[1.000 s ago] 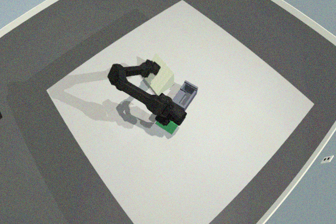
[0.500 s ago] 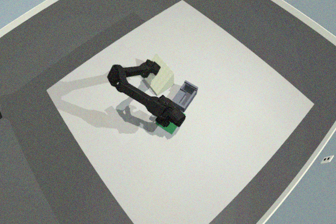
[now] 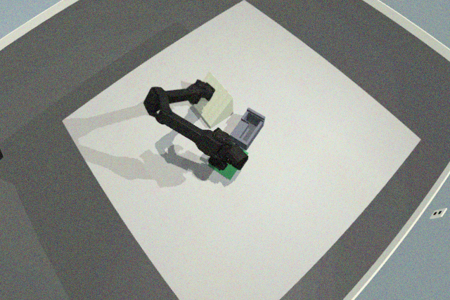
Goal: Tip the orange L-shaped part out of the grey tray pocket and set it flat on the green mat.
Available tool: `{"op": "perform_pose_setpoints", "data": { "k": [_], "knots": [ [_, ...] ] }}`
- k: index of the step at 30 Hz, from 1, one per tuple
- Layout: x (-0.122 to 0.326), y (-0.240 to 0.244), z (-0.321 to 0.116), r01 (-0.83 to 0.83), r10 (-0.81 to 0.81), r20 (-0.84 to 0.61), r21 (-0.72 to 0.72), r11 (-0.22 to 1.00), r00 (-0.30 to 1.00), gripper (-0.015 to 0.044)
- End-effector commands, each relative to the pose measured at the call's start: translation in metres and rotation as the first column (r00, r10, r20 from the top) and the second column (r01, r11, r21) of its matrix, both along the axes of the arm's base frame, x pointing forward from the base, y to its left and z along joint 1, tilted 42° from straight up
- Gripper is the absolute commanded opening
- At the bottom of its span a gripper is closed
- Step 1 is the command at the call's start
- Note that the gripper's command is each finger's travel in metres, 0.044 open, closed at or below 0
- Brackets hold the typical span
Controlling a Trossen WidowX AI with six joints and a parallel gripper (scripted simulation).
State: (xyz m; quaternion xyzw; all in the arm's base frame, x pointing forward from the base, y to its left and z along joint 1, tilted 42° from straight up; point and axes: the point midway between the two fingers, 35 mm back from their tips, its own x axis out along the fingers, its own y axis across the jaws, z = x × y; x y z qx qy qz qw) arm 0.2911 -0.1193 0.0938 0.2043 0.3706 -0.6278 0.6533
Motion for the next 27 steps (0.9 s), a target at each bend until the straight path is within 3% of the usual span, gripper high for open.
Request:
{"op": "perform_pose_setpoints", "data": {
  "k": [1,5,15,20,24,27],
  "knots": [
    [0.0,-0.001,0.0,-0.003,0.003,-0.004,-0.003,1.0,1.0,0.0],
    [0.0,0.0,0.0,0.0,0.0,0.0,0.0,1.0,1.0,0.0],
    [0.001,0.002,0.002,0.0,0.0,0.0,0.0,1.0,1.0,0.0263],
    [0.006,0.029,0.03,-0.002,0.002,-0.002,0.005,1.0,1.0,0.0394],
    [0.006,0.058,0.063,-0.003,0.003,-0.005,0.002,1.0,1.0,0.04],
    [0.006,0.06,0.065,-0.003,0.003,-0.005,0.002,1.0,1.0,0.04]
  ]
}}
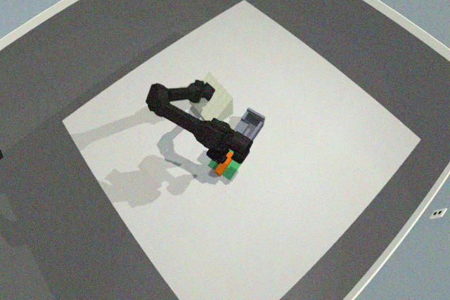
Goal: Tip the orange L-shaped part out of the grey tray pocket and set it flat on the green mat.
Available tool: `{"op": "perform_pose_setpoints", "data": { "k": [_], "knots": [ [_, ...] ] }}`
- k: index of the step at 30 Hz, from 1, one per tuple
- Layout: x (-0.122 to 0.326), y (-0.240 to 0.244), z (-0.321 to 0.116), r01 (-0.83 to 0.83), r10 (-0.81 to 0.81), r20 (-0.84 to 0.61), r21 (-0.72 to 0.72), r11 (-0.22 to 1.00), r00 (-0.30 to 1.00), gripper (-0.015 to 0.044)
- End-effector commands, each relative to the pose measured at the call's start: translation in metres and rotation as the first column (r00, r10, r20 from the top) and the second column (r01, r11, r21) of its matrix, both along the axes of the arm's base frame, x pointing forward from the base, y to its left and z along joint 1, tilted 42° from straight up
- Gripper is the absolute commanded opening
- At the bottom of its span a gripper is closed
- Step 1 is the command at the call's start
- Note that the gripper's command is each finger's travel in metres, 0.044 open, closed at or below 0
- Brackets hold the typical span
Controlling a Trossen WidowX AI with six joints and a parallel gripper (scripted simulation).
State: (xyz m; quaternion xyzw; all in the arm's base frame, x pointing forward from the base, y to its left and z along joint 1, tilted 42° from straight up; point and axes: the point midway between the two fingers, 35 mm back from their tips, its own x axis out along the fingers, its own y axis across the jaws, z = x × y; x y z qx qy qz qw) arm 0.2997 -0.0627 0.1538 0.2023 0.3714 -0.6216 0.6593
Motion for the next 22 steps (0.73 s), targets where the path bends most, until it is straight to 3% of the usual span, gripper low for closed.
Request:
{"op": "perform_pose_setpoints", "data": {
  "k": [1,22],
  "knots": [
    [-0.0028,0.0034,0.0054,0.015,-0.015,-0.009,0.001,1.0,1.0,0.04],
    [-0.0003,0.002,0.002,-0.001,0.001,-0.001,0.0,1.0,1.0,0.04]
  ]
}}
